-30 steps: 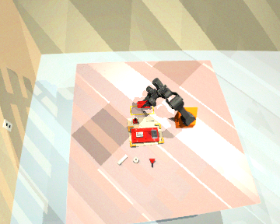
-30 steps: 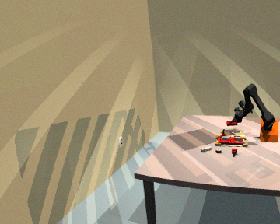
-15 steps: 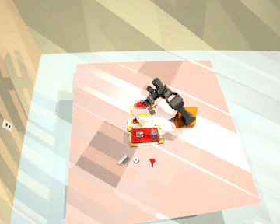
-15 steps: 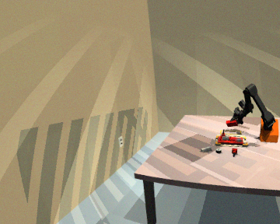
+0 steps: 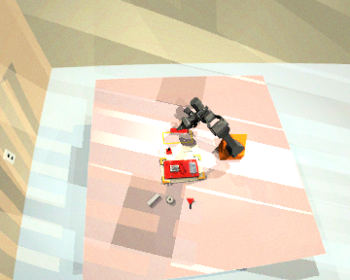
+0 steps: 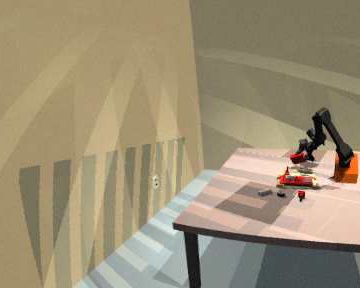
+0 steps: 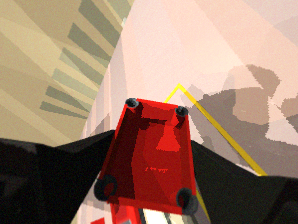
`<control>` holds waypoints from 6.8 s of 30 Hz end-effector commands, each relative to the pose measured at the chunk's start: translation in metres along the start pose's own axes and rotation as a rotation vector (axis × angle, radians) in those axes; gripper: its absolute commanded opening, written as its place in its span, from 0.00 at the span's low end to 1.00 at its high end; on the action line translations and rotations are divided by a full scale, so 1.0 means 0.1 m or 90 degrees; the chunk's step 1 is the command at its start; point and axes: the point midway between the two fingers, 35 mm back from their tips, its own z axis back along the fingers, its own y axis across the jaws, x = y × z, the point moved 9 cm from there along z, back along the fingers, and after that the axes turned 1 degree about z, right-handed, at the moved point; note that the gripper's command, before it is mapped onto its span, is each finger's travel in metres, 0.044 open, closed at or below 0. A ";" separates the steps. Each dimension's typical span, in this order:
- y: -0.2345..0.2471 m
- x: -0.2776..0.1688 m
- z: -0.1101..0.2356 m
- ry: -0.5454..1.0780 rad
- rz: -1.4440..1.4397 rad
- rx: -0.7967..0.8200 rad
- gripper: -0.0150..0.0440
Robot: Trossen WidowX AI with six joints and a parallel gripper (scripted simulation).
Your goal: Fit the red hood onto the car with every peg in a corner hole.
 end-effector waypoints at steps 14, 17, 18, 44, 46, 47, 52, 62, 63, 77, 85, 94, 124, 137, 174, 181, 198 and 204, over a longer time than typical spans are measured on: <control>-0.07 -0.02 -0.02 0.003 -0.308 0.002 0.25; -0.09 -0.02 -0.03 0.003 -0.360 0.002 0.25; -0.10 -0.02 -0.03 0.003 -0.377 0.002 0.25; -0.26 -0.05 -0.08 0.004 -0.644 0.001 0.34; -0.26 -0.05 -0.08 0.004 -0.644 0.001 0.43; -0.26 -0.05 -0.08 0.004 -0.644 0.001 0.48; -0.26 -0.05 -0.08 0.004 -0.644 0.001 0.70; -0.26 -0.05 -0.08 0.004 -0.644 0.001 1.00; -0.26 -0.05 -0.08 0.003 -0.647 0.001 1.00; -0.36 0.15 0.30 -0.064 -0.829 -0.001 1.00; -0.30 0.16 0.59 -0.072 -0.949 -0.006 1.00; -0.10 0.10 0.96 -0.038 -1.080 -0.007 1.00; 0.28 0.42 0.44 -0.153 -1.285 -0.213 0.42; 1.12 0.51 -0.31 -0.487 -1.505 -0.390 0.25; 1.22 0.29 -0.97 -0.740 -1.599 -0.375 0.25; 1.18 0.33 -0.93 -0.741 -1.599 -0.375 0.25; 1.06 0.43 -0.80 -0.742 -1.598 -0.372 0.25; 1.01 0.46 -0.75 -0.743 -1.598 -0.372 0.25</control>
